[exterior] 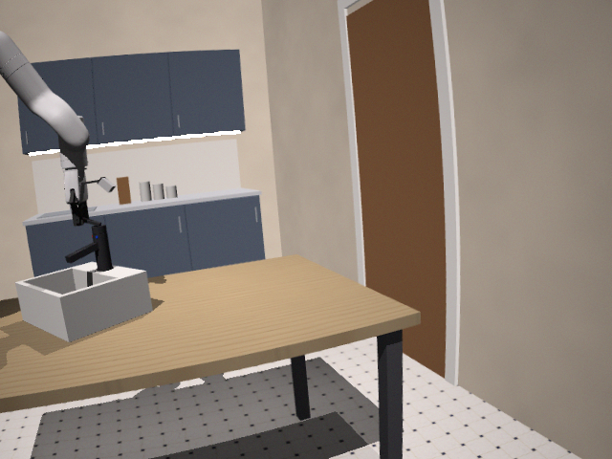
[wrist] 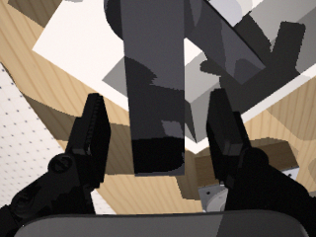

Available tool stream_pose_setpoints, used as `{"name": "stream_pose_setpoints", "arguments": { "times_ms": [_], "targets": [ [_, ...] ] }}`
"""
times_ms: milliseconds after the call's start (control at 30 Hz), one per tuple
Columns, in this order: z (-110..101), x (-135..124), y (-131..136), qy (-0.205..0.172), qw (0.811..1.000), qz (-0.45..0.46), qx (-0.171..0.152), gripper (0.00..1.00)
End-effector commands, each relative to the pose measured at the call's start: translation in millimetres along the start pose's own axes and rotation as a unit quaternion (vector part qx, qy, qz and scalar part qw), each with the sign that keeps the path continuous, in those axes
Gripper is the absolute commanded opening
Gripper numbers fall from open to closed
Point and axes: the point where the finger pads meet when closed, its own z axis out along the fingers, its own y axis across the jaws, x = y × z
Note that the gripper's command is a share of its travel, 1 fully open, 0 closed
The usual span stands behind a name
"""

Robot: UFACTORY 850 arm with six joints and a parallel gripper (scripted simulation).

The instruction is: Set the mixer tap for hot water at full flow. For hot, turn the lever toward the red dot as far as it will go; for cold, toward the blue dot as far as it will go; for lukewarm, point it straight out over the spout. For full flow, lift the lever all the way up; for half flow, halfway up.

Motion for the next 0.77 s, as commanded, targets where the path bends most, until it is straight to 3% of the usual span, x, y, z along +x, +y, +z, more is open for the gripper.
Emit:
{"name": "stream_pose_setpoints", "arguments": {
  "times_ms": [0, 733],
  "targets": [
    [-1.1, 0.7, -0.3, 0.001, 1.000, 0.000, 0.000, 0.65],
    [-13.6, 0.7, -0.3, 0.001, 1.000, 0.000, 0.000, 0.65]
  ]
}}
